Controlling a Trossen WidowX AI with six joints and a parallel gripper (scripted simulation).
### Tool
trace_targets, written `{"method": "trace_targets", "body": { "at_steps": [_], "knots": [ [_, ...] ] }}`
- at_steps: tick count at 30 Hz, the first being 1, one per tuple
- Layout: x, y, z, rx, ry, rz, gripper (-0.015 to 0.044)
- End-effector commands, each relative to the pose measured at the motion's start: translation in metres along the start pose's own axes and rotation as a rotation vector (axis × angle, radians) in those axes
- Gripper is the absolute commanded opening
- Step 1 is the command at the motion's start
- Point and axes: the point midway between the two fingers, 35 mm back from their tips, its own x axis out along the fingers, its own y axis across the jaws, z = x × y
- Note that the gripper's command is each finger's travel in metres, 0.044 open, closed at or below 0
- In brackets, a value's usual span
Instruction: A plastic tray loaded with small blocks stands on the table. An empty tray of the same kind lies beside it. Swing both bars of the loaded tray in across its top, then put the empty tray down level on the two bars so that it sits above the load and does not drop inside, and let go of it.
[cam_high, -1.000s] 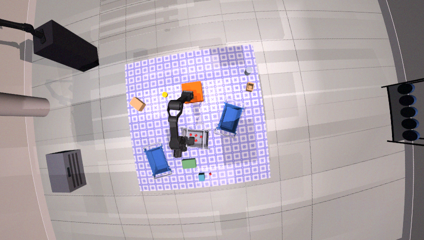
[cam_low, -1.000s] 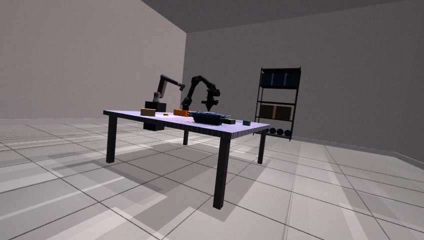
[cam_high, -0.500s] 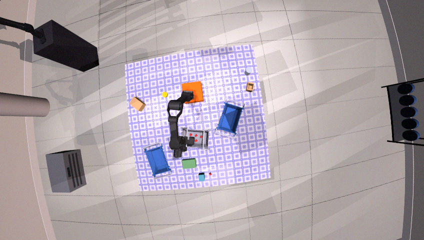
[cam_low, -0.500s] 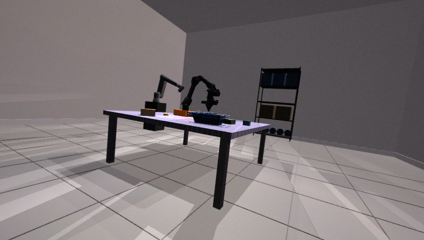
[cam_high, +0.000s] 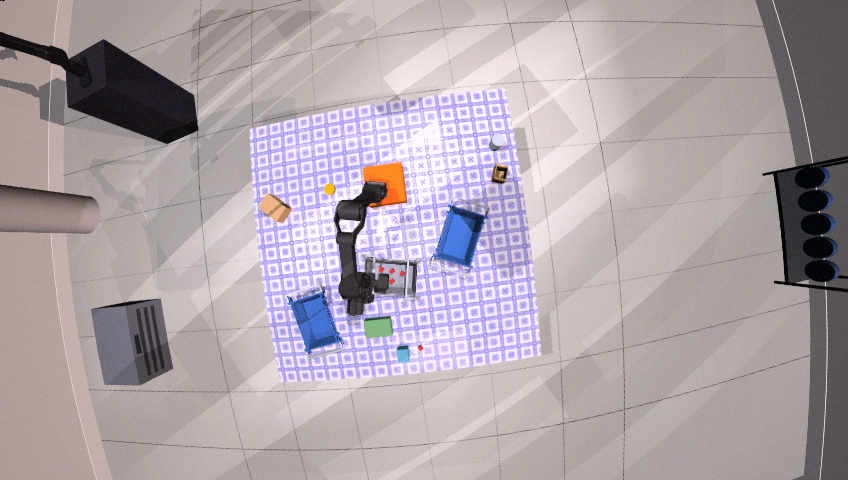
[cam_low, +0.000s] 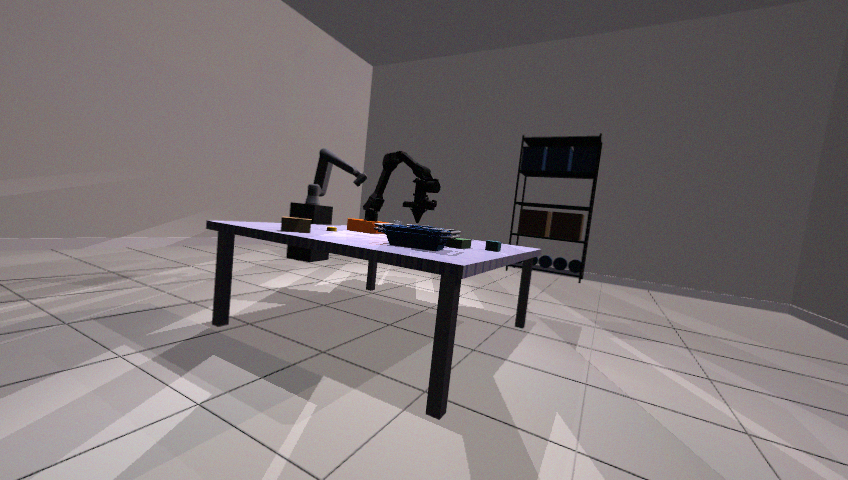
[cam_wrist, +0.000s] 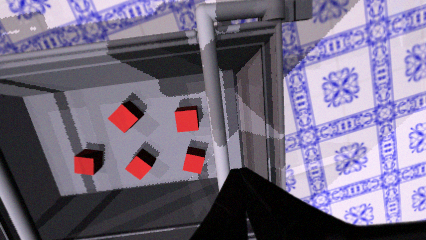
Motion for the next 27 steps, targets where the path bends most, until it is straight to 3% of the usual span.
{"method": "trace_targets", "body": {
  "at_steps": [1,9,18,22,23,27],
  "knots": [
    [0.000,0.000,0.000,0.000,0.000,0.000,0.0000],
    [-0.006,0.000,0.002,0.000,-0.003,0.000,0.0210],
    [-0.113,0.000,0.004,0.001,-0.040,-0.001,0.0440],
    [-0.147,0.001,-0.004,0.001,-0.051,-0.001,0.0440],
    [-0.122,0.003,0.002,0.004,-0.040,-0.001,0.0440],
    [-0.105,0.062,-0.004,0.035,-0.034,0.009,0.0440]
  ]
}}
